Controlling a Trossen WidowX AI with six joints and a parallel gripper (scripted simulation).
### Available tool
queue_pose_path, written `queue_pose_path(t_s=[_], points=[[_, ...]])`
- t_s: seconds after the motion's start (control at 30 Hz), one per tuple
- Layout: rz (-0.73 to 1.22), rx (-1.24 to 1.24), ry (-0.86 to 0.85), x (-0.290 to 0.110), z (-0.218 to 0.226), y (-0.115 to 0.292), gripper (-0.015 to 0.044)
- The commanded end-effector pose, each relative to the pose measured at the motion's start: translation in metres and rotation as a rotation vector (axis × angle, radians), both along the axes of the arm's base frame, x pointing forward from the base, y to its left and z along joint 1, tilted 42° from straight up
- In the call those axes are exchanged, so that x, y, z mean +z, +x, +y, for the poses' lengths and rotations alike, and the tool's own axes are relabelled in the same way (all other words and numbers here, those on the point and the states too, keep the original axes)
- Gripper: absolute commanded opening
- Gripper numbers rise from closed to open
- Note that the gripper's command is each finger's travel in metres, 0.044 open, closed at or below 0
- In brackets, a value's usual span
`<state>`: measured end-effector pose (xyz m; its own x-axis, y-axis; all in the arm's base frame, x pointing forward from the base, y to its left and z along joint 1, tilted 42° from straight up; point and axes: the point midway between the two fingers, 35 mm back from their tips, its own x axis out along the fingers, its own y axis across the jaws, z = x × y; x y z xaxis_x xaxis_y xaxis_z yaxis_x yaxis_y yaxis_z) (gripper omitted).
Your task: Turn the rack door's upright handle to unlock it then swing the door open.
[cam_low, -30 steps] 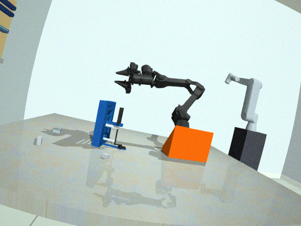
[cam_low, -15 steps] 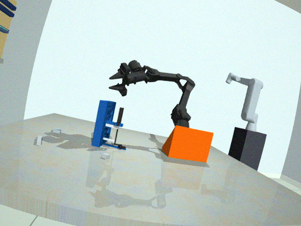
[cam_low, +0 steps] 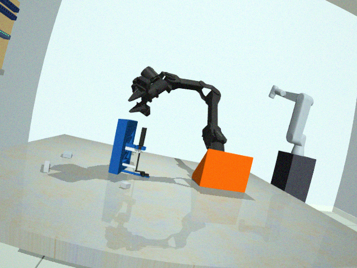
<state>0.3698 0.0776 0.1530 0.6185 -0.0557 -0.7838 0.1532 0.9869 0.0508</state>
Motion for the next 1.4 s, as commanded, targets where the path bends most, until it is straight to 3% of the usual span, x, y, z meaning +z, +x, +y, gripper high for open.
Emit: queue_pose_path(t_s=[0.0,0.73,1.17,1.37], points=[[0.079,-0.028,-0.024,-0.012,0.009,-0.002,0.0282],[0.474,-0.173,-0.347,-0.072,0.036,-0.037,0.0282],[0.594,-0.225,-0.624,-0.086,0.049,-0.057,0.0282],[0.598,-0.226,-0.640,-0.087,0.049,-0.057,0.0282]])
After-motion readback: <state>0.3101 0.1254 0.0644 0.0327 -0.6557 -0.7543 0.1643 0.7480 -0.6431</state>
